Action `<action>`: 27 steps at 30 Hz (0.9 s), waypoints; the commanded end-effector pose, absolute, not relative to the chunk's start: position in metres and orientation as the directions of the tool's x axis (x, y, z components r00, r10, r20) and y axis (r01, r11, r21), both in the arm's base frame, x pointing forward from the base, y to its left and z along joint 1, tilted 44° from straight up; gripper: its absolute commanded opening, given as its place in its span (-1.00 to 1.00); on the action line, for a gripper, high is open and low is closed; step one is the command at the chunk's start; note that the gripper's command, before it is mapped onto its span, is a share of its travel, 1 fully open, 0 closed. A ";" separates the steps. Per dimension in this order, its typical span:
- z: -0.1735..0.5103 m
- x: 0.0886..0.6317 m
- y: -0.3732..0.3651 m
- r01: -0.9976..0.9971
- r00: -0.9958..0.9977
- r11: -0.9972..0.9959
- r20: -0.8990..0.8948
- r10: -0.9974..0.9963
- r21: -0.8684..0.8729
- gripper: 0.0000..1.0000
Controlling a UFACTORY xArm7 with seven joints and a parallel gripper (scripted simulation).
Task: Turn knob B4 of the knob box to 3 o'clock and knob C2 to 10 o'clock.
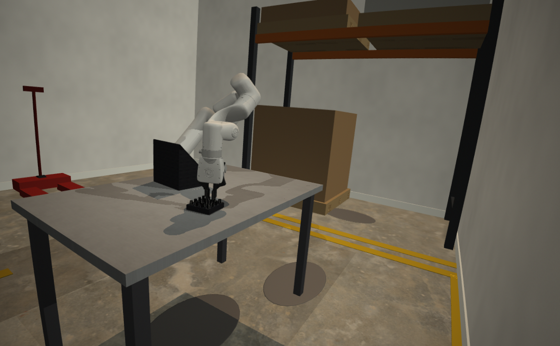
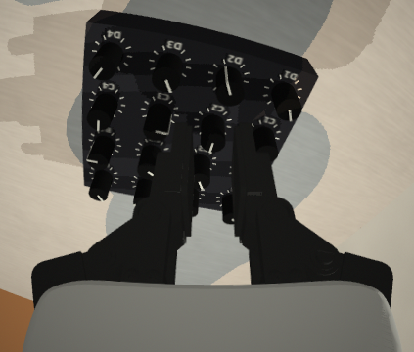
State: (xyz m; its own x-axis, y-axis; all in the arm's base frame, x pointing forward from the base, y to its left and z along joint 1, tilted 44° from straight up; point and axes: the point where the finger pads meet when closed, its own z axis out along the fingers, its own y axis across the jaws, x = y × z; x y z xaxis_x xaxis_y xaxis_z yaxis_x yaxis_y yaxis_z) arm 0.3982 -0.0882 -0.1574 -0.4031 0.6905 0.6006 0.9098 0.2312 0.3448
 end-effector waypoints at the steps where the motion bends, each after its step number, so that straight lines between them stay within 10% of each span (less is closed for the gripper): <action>1: -0.157 0.399 -0.091 0.910 -0.402 0.230 0.597 0.694 0.346 -0.61; 27: -0.165 0.400 -0.083 0.910 -0.402 0.230 0.597 0.694 0.346 -0.61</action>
